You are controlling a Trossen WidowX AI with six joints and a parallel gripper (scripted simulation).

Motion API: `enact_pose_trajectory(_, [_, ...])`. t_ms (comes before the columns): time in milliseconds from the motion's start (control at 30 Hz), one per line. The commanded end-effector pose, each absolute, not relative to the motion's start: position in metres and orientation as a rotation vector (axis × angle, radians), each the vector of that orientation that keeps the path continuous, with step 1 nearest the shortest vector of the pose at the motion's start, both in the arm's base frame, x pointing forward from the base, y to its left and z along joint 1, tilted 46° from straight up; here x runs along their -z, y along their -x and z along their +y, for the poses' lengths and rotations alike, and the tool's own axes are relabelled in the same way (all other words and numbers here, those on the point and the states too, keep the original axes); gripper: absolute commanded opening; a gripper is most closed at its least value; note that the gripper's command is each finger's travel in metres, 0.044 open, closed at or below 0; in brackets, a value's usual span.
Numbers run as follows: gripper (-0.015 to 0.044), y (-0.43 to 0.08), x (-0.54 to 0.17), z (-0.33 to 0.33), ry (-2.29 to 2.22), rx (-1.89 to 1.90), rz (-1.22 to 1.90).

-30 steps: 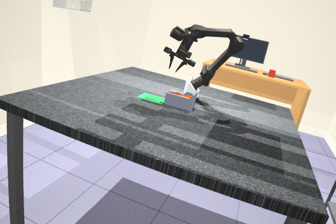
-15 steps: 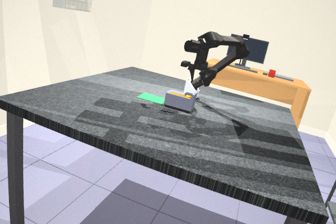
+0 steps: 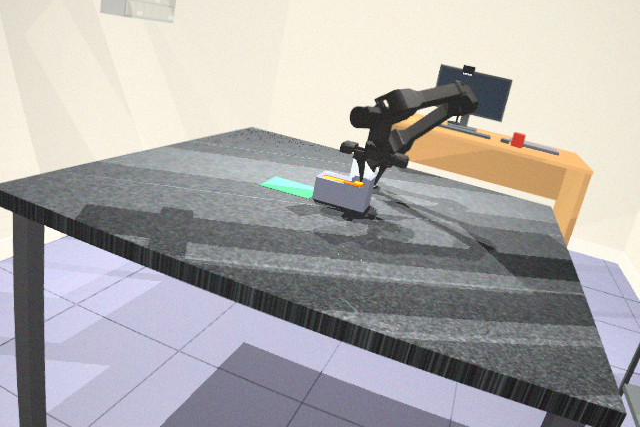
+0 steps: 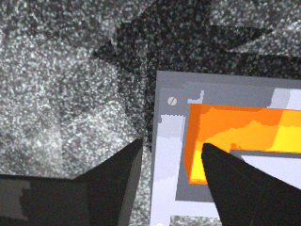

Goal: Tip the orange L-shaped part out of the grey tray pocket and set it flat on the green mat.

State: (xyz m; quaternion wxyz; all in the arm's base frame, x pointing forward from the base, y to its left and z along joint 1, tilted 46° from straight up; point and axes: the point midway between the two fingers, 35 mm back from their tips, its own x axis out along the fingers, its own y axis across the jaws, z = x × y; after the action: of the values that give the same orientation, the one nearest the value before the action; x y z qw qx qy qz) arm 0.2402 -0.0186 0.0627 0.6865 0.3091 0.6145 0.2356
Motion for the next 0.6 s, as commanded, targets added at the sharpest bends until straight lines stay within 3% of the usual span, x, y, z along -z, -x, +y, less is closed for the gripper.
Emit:
enact_pose_trajectory(0, [0.018, -0.24, -0.059, -0.014, -0.701, -0.53, 1.378])
enact_pose_trajectory(567, [0.018, -0.244, -0.04, 0.006, -0.702, -0.531, 1.377])
